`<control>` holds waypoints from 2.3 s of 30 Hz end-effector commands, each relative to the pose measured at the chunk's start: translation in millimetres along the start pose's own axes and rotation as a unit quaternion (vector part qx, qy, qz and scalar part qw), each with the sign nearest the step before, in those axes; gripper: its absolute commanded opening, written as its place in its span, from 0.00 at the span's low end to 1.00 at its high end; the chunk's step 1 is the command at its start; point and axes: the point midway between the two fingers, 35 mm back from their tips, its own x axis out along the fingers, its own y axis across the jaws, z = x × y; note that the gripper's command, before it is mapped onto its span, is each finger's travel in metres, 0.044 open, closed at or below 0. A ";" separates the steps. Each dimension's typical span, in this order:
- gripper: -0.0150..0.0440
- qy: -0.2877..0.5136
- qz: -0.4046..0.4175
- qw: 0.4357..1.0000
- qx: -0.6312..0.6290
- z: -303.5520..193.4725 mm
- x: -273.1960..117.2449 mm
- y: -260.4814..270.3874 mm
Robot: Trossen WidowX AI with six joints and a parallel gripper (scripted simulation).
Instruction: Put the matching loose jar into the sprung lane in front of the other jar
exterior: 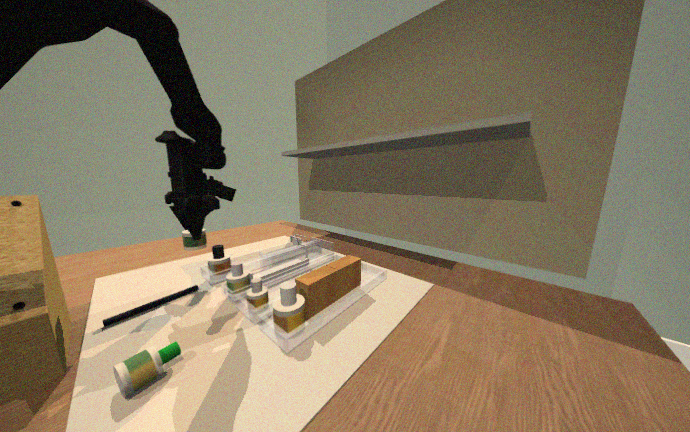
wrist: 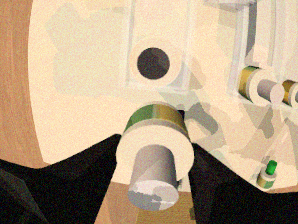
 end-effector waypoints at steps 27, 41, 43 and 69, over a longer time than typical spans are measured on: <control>0.25 -0.002 -0.015 1.000 -0.012 -6.7 56.9 -121.3; 0.25 -0.002 -0.015 1.000 -0.012 -2.7 60.0 -121.4; 0.25 -0.002 -0.015 1.000 -0.012 -1.7 60.0 -121.3; 0.25 -0.003 -0.015 1.000 -0.012 11.3 60.2 -121.1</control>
